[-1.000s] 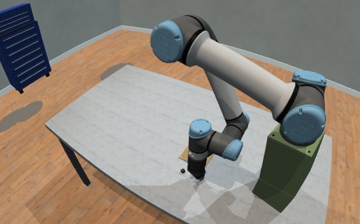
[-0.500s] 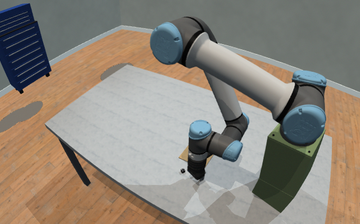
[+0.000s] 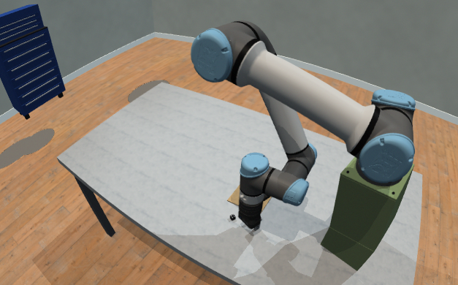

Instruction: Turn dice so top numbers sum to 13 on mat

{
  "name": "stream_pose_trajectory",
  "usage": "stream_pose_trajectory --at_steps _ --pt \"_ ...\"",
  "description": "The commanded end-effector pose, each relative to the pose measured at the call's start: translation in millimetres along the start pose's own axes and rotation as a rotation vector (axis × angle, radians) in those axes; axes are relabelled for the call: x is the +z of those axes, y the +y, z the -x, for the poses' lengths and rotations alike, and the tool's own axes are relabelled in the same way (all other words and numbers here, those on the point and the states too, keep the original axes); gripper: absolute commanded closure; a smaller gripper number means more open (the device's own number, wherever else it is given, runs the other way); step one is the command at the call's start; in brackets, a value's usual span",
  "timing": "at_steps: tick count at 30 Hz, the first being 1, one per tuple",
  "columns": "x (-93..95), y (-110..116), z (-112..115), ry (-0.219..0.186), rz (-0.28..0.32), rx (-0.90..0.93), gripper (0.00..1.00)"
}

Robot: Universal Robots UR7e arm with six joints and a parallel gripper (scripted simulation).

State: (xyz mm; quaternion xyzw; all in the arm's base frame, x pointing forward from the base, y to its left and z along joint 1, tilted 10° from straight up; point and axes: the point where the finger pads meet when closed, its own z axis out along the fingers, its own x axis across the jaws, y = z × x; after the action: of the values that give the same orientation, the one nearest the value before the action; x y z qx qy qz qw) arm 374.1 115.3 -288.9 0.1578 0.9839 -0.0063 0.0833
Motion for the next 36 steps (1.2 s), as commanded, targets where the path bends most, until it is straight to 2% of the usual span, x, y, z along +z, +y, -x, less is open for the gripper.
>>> stream_pose_trajectory --at_steps 1,13,14,36 --pt "-0.3 0.2 0.4 -0.001 0.0 0.0 0.36" --pt "-0.3 0.2 0.4 -0.001 0.0 0.0 0.36" --pt "-0.3 0.2 0.4 -0.001 0.0 0.0 0.66" --pt "-0.3 0.2 0.4 -0.001 0.0 0.0 0.66"
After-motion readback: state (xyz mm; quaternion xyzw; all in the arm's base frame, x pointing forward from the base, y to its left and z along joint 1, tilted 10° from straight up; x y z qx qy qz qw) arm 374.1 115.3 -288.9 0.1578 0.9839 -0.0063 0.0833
